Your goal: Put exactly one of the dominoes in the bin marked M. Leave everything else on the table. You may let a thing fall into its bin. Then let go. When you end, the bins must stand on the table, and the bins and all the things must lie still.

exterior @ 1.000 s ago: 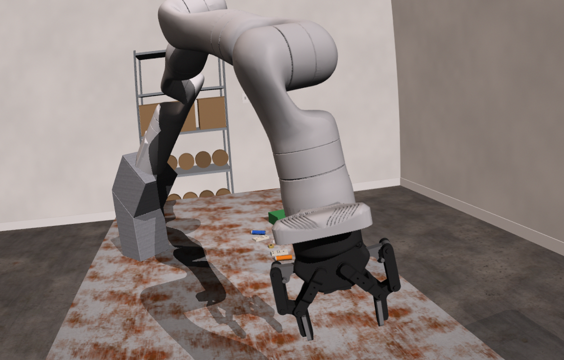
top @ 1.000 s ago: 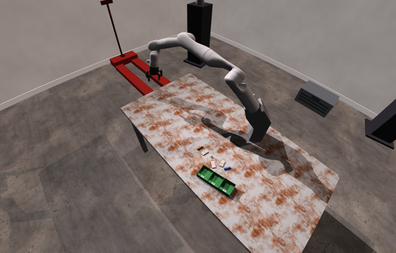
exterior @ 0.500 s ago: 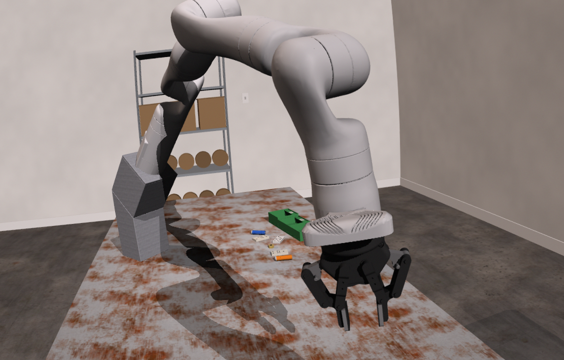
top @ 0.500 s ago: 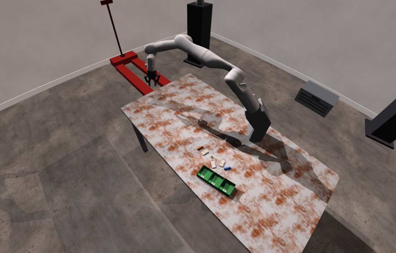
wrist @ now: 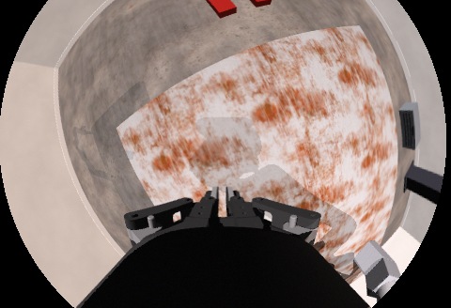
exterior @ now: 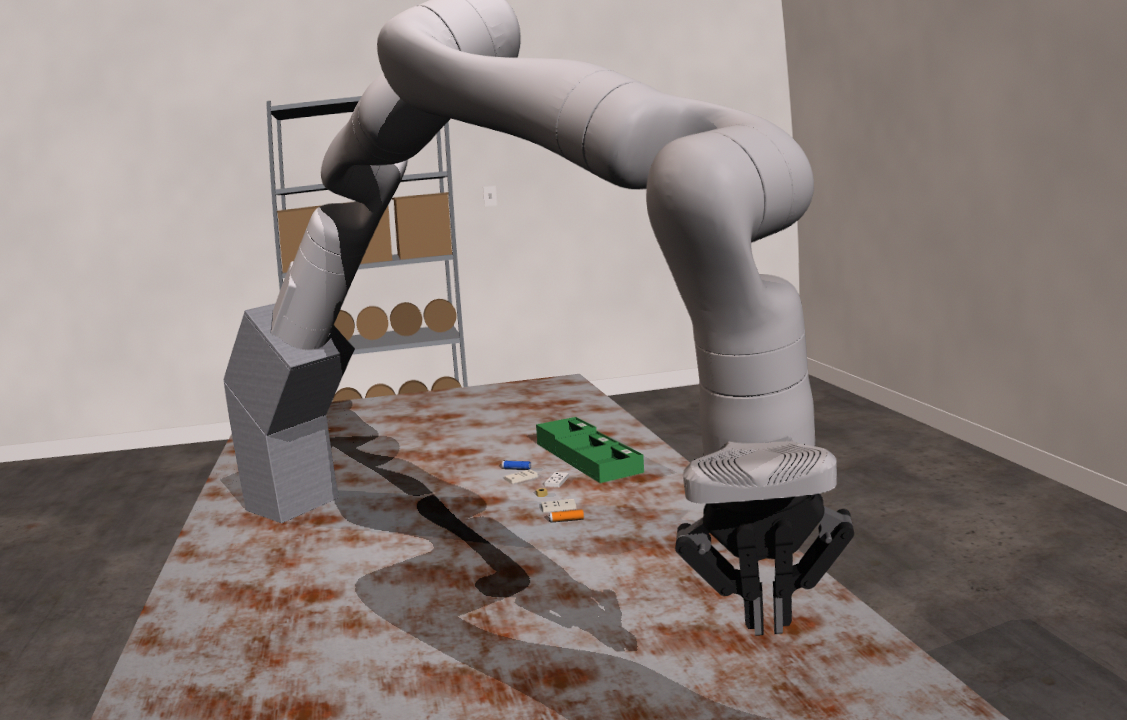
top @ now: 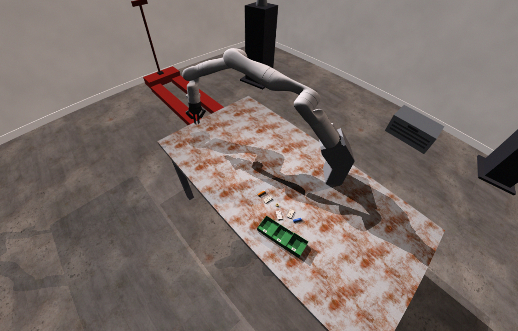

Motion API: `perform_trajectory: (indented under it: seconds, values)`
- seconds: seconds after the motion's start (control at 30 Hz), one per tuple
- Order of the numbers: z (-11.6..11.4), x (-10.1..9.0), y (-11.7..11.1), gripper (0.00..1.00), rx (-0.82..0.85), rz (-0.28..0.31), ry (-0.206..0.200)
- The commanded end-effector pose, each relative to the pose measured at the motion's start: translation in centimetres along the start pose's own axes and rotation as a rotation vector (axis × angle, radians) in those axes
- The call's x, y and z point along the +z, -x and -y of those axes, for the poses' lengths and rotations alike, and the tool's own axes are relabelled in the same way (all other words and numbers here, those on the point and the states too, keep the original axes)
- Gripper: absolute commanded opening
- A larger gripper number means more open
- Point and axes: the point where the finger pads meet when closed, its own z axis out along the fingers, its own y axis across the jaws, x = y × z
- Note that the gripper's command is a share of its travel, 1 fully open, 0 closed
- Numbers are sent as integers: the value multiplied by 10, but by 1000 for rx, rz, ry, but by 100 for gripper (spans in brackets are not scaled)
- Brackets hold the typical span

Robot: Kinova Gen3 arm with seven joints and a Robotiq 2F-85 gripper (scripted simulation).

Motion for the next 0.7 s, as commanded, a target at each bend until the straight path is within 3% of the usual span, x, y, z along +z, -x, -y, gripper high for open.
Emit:
perform_trajectory:
  seconds: [0.0, 0.1, 0.17, 0.2, 0.33, 0.4, 0.47, 0.53, 0.67]
  values:
    - [10, 6, 12, 9, 0, 15, 3]
    - [17, 17, 33, 9, 0, 15, 3]
    - [18, 18, 35, 9, 0, 15, 3]
    - [19, 22, 43, 9, 32, 44, 28]
    - [27, 35, 72, 9, 37, 49, 32]
    - [27, 36, 74, 9, 37, 49, 32]
    - [30, 42, 89, 9, 74, 79, 63]
    - [30, 42, 89, 9, 74, 79, 63]
    - [35, 51, 112, 9, 74, 79, 63]
